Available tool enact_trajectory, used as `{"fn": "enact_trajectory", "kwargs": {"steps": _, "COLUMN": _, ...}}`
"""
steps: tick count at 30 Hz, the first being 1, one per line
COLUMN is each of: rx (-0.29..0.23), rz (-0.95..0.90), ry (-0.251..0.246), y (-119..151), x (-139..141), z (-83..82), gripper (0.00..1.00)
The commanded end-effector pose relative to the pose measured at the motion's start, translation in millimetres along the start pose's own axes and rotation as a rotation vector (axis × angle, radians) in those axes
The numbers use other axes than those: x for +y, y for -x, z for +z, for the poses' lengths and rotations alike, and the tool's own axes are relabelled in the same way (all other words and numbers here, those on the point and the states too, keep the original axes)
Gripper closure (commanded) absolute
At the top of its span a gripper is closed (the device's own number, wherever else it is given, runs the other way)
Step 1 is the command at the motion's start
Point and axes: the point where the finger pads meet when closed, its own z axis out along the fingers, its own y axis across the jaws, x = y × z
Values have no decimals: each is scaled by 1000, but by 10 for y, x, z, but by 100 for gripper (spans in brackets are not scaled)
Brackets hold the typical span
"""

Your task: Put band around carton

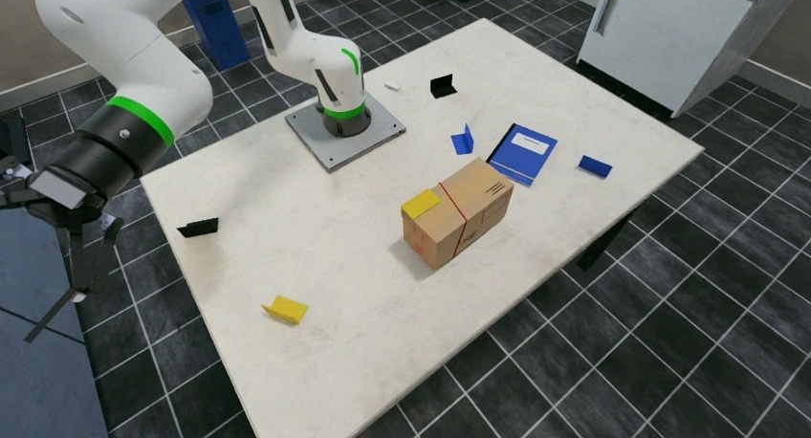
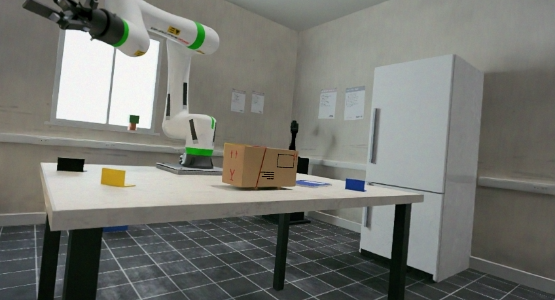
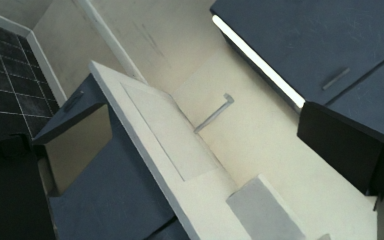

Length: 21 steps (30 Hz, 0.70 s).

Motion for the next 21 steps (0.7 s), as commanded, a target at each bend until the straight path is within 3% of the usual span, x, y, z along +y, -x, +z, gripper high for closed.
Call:
{"fn": "enact_trajectory", "kwargs": {"steps": 1, "rx": -74, "rz": 27, "ry": 14, "y": -78, "x": -178, "z": 24, "gripper": 0}}
{"fn": "enact_trajectory", "kwargs": {"steps": 13, "rx": -224, "rz": 82, "ry": -39, "y": -159, "x": -765, "z": -133, "gripper": 0}}
{"fn": "enact_trajectory", "kwargs": {"steps": 15, "rx": -224, "rz": 82, "ry": -39, "y": -159, "x": -765, "z": -133, "gripper": 0}}
{"fn": "enact_trajectory", "kwargs": {"steps": 16, "rx": -256, "rz": 92, "ry": -56, "y": -175, "x": -906, "z": -190, "gripper": 0}}
{"fn": "enact_trajectory", "kwargs": {"steps": 21, "rx": -304, "rz": 105, "ry": -87, "y": -201, "x": -1134, "z": -296, "gripper": 0}}
